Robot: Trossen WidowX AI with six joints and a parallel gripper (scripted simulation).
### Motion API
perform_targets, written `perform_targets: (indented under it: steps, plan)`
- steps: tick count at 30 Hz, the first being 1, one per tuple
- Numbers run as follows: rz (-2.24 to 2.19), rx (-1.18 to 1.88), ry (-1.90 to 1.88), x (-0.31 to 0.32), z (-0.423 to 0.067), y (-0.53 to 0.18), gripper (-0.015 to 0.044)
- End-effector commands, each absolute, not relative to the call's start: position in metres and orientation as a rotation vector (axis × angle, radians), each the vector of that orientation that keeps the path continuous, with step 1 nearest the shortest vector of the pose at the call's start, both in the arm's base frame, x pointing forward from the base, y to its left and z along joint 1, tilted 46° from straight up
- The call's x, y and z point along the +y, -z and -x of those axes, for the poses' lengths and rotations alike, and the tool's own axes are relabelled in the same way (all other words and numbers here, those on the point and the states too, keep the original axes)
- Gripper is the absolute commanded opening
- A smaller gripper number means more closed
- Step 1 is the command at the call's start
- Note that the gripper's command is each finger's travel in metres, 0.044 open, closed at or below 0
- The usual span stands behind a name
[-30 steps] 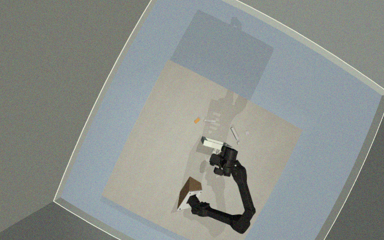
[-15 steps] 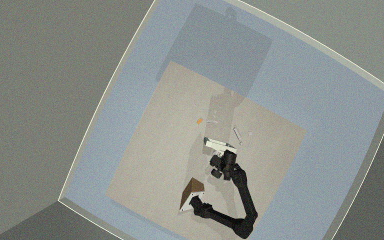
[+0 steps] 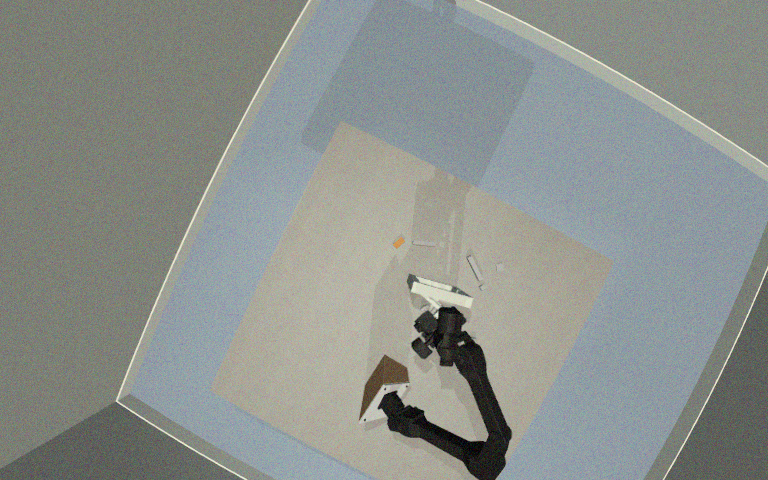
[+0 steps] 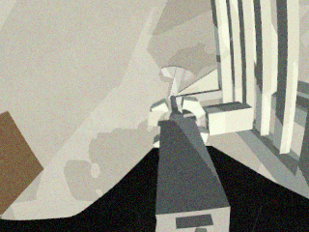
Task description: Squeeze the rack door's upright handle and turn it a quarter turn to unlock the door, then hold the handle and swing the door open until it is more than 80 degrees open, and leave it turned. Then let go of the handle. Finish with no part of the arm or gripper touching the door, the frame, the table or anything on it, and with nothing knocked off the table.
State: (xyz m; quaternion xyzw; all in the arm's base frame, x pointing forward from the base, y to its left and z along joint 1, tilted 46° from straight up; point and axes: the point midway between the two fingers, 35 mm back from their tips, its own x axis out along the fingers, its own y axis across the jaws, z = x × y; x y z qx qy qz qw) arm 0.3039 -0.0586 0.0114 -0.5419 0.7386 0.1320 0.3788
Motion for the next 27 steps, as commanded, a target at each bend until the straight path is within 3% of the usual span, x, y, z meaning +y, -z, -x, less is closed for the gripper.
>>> perform_targets:
  steps: [1,27]
  plan:
    - [1.33,1.869,-0.257,-0.056,-0.301,-0.009,0.0012]
    - [1.056,1.805,0.108,-0.025,-0.27,0.017,0.0012]
